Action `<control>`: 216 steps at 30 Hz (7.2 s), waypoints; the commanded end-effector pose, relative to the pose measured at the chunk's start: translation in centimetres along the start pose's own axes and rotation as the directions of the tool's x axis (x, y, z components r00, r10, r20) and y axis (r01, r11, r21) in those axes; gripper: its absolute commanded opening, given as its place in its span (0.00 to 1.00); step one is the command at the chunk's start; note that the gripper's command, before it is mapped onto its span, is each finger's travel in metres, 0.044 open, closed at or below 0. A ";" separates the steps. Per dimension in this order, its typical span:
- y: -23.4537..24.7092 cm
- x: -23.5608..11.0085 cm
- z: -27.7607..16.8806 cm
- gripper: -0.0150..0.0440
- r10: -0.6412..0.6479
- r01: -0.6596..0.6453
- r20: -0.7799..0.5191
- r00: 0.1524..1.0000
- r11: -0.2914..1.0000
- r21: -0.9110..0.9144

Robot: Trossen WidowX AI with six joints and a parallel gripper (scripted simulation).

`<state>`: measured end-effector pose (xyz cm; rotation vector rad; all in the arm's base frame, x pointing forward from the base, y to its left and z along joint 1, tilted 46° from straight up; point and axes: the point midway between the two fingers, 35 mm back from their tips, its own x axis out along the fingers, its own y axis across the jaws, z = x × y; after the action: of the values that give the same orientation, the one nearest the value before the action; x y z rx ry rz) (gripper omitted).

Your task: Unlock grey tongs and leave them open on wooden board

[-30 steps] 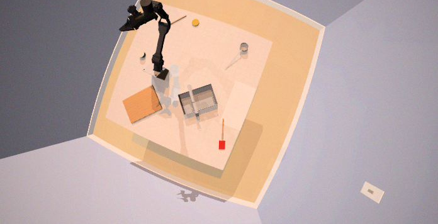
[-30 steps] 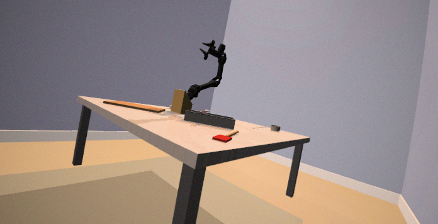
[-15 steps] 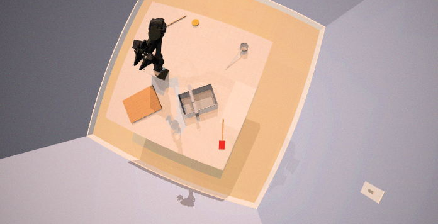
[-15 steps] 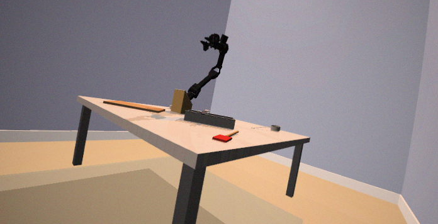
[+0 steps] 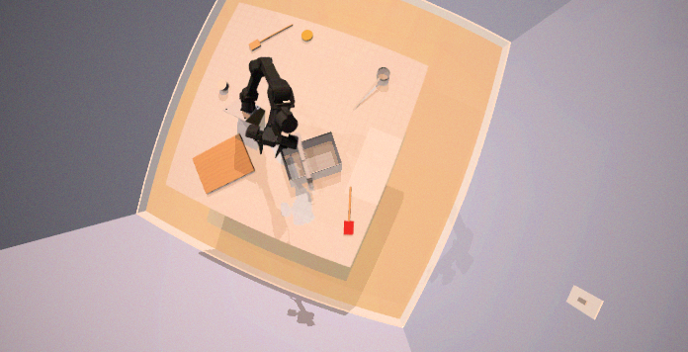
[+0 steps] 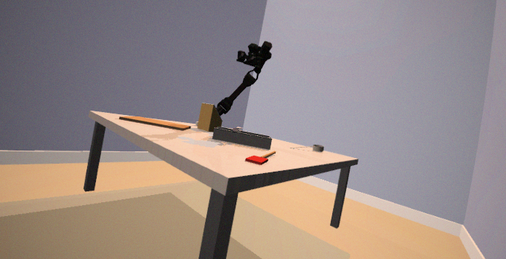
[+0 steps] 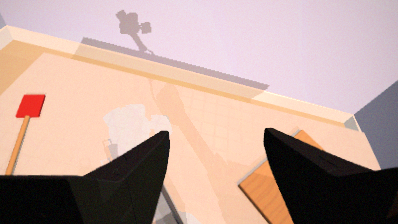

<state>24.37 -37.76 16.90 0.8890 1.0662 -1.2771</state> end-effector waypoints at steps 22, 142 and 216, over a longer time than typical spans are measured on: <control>19.4 17.5 -24.0 0.69 -0.088 -0.395 -0.634 0.768 0.714 -0.578; 17.0 19.6 -22.8 0.00 -0.001 -0.458 -0.714 0.701 0.766 -0.451; -12.5 34.3 -15.6 0.00 0.272 0.079 -0.809 0.521 0.928 0.363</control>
<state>11.87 -34.12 -19.55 1.9359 1.5318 -0.8413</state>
